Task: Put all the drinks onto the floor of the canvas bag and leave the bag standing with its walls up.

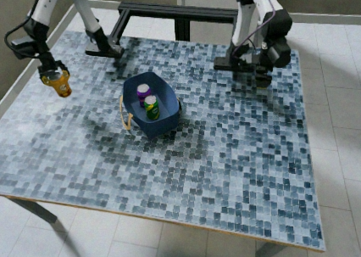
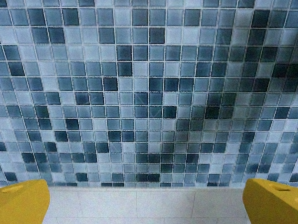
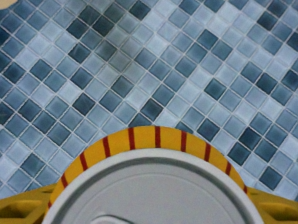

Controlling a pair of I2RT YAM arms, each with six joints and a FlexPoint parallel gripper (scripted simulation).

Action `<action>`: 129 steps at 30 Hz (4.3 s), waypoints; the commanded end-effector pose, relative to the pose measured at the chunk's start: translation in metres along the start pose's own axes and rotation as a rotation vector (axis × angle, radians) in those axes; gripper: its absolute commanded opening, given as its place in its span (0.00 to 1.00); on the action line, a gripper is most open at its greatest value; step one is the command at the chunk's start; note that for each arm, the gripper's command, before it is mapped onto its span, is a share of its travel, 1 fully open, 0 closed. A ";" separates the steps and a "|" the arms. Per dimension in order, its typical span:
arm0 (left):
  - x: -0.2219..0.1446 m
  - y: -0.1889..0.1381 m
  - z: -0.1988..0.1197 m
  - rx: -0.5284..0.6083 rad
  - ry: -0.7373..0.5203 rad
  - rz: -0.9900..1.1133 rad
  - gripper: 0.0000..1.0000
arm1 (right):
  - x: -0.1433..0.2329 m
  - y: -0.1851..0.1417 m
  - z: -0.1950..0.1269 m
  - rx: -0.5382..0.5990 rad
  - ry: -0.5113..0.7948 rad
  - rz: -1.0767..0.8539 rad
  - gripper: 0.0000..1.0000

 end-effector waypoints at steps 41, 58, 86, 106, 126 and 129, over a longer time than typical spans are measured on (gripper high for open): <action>0.008 -0.002 -0.015 0.034 0.059 0.011 1.00 | -0.005 0.044 -0.055 -0.096 -0.064 -0.049 0.67; 0.008 -0.002 -0.015 0.034 0.059 0.011 1.00 | -0.002 0.062 -0.089 -0.090 -0.063 -0.041 0.67; 0.008 -0.002 -0.015 0.034 0.059 0.011 1.00 | 0.015 0.063 -0.076 -0.081 -0.058 -0.028 0.67; 0.008 -0.002 -0.015 0.034 0.059 0.011 1.00 | 0.056 0.092 -0.059 -0.094 -0.071 -0.029 0.67; 0.008 -0.002 -0.015 0.034 0.059 0.011 1.00 | 0.076 0.113 -0.057 -0.129 -0.065 -0.044 0.67; 0.008 -0.002 -0.015 0.034 0.059 0.011 1.00 | 0.082 0.103 -0.048 -0.104 -0.044 -0.042 0.67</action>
Point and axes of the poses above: on each arm, the point where the finger pads meet when closed, its own z axis out along the fingers, its own x axis across the jaws, y = z × x, the point moved 1 cm from there along -z, back along the fingers, and after that the axes turned 9 degrees about z, right-handed, at the moved point
